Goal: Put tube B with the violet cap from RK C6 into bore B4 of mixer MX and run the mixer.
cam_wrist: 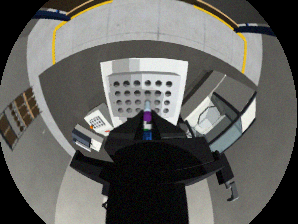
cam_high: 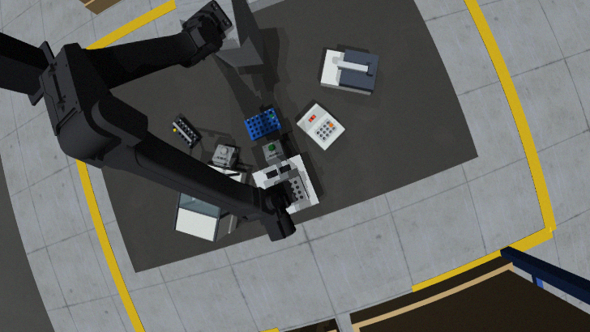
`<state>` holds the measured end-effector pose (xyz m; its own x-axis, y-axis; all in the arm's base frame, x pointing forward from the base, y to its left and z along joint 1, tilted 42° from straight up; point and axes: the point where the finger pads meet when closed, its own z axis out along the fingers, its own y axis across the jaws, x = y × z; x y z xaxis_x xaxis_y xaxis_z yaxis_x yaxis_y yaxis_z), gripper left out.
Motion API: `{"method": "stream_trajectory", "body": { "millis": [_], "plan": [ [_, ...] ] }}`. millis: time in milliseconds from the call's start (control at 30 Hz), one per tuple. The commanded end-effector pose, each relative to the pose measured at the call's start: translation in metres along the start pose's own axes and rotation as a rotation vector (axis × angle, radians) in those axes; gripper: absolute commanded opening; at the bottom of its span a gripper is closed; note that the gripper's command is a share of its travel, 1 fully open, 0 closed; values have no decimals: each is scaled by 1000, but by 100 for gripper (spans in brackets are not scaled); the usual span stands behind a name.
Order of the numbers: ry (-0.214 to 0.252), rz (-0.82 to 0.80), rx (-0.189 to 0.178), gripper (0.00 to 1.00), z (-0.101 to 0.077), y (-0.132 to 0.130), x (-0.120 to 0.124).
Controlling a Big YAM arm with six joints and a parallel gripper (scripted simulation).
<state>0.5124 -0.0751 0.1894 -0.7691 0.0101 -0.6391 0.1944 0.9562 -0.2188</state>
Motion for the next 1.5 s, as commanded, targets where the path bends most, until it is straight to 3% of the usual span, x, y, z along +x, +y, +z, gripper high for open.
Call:
{"method": "stream_trajectory", "body": {
  "millis": [0,833,1467],
  "plan": [
    [10,0,14,9,2,-10,8],
    [37,-3,14,9,11,-9,15],
    [22,8,16,9,8,-9,12]
  ]
}}
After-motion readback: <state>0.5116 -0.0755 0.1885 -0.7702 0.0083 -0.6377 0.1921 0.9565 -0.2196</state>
